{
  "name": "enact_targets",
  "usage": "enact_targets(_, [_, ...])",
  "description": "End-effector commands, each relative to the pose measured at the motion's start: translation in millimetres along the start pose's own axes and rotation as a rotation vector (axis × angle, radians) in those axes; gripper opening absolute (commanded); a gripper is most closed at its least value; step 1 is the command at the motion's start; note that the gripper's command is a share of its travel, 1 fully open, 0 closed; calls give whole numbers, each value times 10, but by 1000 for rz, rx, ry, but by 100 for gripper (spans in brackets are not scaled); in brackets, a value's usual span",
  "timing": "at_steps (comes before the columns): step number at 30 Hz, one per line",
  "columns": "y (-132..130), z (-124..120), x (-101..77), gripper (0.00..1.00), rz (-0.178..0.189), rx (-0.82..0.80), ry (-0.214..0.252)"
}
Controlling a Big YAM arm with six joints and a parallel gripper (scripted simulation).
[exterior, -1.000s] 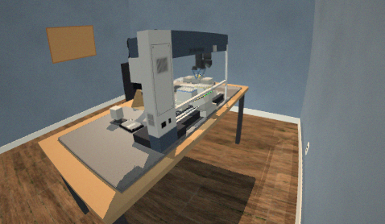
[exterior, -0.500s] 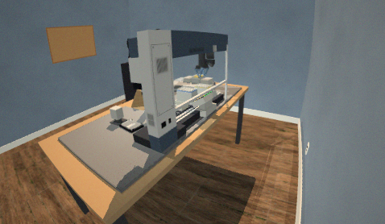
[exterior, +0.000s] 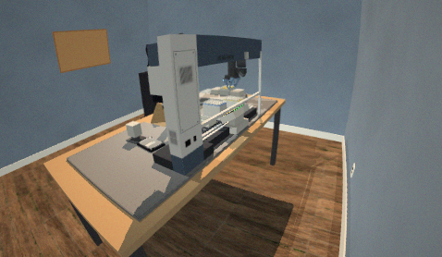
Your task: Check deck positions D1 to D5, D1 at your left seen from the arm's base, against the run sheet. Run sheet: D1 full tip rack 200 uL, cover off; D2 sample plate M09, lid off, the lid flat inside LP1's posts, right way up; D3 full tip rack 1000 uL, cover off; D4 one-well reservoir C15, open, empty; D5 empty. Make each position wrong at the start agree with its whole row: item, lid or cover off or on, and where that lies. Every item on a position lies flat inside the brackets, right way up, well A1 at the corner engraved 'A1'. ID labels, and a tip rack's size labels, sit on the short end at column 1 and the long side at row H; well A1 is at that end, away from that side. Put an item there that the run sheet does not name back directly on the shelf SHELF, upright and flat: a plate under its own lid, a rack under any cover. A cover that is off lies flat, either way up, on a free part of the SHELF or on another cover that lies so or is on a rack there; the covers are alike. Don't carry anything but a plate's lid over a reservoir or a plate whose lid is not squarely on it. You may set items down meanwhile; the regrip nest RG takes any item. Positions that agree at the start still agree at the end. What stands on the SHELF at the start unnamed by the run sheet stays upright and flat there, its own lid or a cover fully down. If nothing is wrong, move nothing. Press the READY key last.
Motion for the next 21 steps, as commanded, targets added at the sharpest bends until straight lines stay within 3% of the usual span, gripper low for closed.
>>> enact_targets(1, [105, 132, -201, 100, 27, 2, -54])
enact_targets(16, [105, 132, -201, 100, 27, 2, -54])
enact_targets(19, [127, 169, -491, 100, 41, 14, -87])
enact_targets(21, [109, 174, -562, 100, 40, 8, -89])
Point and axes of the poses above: the point where the finger pads meet when closed, its own x axis out along the fingers, its own y axis across the jaws, z = x × y, the point moved 4 cm from there along -x, back along the fingers, and after that the axes turned 1 degree about x, right-handed, at the moved point
